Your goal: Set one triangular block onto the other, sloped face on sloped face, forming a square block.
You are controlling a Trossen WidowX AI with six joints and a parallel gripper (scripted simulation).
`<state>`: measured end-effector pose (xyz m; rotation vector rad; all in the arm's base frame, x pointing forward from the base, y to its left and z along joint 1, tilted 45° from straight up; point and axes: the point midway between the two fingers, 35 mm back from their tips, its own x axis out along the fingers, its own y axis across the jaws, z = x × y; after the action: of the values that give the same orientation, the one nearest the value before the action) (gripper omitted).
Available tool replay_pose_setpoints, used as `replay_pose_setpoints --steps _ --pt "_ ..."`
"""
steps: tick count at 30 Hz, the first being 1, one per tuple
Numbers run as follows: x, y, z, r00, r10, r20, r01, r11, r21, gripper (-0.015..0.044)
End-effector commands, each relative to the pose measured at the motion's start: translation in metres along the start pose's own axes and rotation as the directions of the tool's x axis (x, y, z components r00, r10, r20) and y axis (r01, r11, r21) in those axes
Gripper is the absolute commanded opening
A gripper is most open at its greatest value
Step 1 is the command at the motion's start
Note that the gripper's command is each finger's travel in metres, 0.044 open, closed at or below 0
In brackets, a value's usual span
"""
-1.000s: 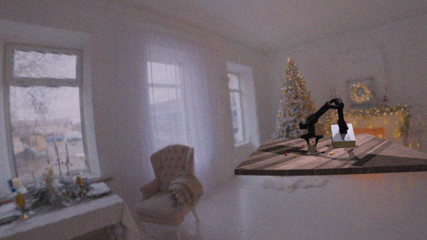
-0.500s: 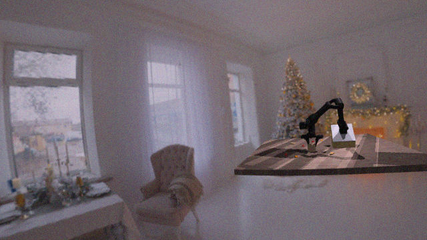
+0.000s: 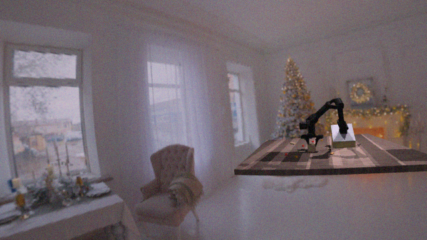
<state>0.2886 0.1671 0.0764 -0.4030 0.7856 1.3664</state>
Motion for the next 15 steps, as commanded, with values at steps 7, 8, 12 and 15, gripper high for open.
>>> replay_pose_setpoints --steps 7,8,12,15 --pt "0.0 0.0 0.0 1.0 0.0 0.0 0.0 1.0 0.0 0.0026" --pt "0.0 0.0 0.0 1.0 0.0 0.0 0.0 1.0 0.0 0.0053" --pt "0.0 0.0 0.0 1.0 0.0 0.0 0.0 1.0 0.0 0.0157" --pt "0.0 0.0 0.0 1.0 0.0 0.0 0.0 1.0 0.0 0.0236"
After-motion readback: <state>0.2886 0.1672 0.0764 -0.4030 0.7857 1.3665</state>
